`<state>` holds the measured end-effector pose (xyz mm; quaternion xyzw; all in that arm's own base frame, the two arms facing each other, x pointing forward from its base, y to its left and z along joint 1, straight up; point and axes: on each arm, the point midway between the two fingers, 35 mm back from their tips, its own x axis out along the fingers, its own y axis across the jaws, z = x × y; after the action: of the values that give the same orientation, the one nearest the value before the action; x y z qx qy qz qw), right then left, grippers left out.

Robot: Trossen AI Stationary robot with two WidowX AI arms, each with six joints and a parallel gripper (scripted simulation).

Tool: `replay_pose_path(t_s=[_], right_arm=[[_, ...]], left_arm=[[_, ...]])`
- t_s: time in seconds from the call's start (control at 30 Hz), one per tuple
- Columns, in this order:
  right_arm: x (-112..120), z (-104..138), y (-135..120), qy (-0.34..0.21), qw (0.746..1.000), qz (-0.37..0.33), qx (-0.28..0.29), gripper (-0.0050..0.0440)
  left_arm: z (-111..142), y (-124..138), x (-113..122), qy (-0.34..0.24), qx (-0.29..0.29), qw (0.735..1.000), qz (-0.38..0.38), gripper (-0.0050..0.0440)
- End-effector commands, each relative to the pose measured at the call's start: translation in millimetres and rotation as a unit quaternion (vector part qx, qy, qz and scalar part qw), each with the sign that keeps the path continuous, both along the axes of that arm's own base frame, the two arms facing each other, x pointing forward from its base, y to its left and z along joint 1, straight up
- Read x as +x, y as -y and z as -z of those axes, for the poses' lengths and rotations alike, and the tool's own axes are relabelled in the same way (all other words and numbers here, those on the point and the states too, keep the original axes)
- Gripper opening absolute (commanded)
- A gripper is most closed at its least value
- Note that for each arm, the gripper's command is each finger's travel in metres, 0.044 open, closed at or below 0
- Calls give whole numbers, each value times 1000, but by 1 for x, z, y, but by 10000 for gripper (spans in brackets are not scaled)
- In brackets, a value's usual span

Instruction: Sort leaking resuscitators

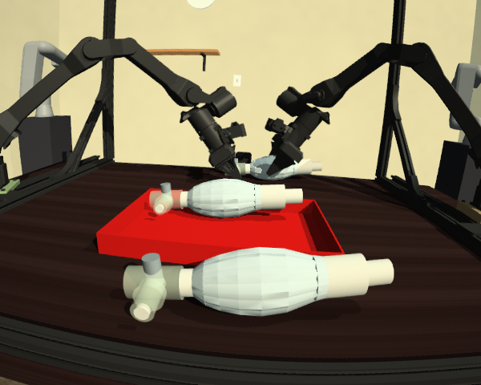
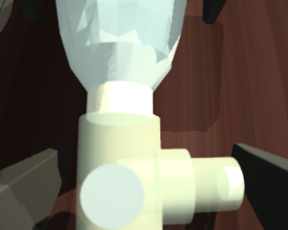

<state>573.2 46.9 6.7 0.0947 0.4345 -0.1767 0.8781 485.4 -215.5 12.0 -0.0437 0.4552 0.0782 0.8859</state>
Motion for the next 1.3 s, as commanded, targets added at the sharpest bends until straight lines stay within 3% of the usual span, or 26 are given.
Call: replay_pose_path(t_s=[0.0, 0.77, 0.8, 1.27], right_arm=[[-2, 4, 1, -4, 1000, 1, -1, 409], [-2, 4, 1, -4, 1000, 2, -1, 409], [-1, 1, 0, -1, 1000, 0, 0, 0], [-1, 1, 0, -1, 1000, 0, 0, 0]], left_arm=[[0, 0, 0, 1, 0, 1000, -1, 440], [0, 0, 1, 1, 0, 1000, 0, 440], [0, 0, 0, 1, 1, 1000, 0, 440], [0, 0, 0, 1, 1, 1000, 0, 440]])
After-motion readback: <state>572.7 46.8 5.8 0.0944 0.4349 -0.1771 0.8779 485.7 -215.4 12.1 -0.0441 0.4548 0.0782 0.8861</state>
